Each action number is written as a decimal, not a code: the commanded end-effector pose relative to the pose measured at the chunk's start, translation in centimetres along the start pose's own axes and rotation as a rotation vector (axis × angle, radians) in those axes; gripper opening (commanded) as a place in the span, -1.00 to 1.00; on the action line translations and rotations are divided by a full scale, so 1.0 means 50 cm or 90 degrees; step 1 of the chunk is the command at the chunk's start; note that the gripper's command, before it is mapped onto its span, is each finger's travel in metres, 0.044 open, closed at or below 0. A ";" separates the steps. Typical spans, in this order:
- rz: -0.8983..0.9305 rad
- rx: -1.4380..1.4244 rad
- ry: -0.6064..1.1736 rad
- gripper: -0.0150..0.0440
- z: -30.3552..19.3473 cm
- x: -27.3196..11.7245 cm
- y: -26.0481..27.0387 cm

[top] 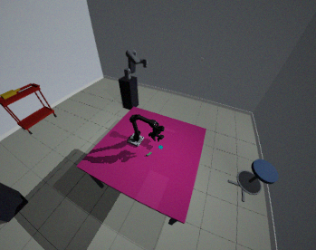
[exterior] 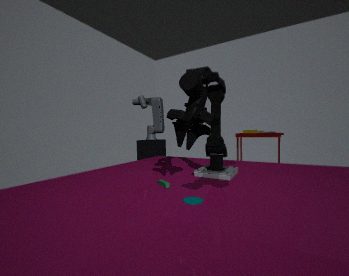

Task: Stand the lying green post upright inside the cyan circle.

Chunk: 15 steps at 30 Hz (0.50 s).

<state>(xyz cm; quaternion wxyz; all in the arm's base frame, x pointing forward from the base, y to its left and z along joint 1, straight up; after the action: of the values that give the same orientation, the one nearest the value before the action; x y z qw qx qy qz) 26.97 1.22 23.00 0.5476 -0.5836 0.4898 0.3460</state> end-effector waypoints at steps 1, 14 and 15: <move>0.067 0.063 -0.012 0.30 -0.065 0.027 -0.007; 0.194 0.236 -0.064 0.30 -0.224 0.081 0.009; 0.194 0.236 -0.064 0.30 -0.222 0.096 0.010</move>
<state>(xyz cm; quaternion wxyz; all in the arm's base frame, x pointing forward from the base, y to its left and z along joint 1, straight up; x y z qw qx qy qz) 26.18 -10.42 20.96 0.6099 -0.3788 0.6011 0.3511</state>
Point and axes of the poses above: the point midway between the two fingers, 35 mm back from their tips, its own x axis out along the fingers, its own y axis across the jaws, z = x × y, the point moved 7 cm from there along -x, back along the fingers, and after that the axes turned 1 degree about -x, right-handed, at the moved point
